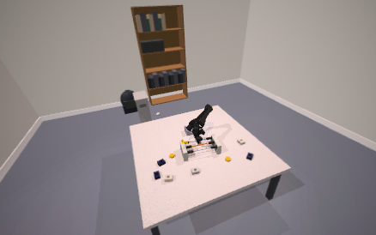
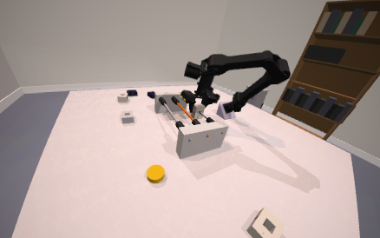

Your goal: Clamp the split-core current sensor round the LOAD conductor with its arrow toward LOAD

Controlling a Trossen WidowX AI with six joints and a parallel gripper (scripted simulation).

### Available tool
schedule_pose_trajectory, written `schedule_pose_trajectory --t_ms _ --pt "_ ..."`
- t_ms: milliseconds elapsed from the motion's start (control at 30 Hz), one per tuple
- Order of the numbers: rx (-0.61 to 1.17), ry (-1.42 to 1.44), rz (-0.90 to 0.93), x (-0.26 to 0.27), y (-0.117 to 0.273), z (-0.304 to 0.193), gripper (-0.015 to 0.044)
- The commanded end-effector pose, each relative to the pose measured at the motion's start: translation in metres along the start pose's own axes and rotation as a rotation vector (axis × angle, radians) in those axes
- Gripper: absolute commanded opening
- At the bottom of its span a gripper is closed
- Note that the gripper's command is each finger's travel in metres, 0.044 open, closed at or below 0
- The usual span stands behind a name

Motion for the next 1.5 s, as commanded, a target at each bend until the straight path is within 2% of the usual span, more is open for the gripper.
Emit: schedule_pose_trajectory --t_ms 0,533,1300,1467 --pt "-0.001 -0.001 0.002 0.0002 0.0 0.0003 0.0276" --pt "-0.001 -0.001 0.002 0.0002 0.0 0.0003 0.0276" --pt "0.0 0.0 0.0 0.0 0.0 0.0 0.0123" --pt "0.005 -0.001 -0.045 0.0027 0.0025 0.0002 0.0"
Point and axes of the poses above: the point midway between the two fingers, 35 mm back from their tips, its own y axis back along the fingers, its own x axis across the jaws, z = x × y, the point moved 7 cm from there along y, back along the fingers, and after that the axes turned 7 degrees about y, right-handed, at the moved point
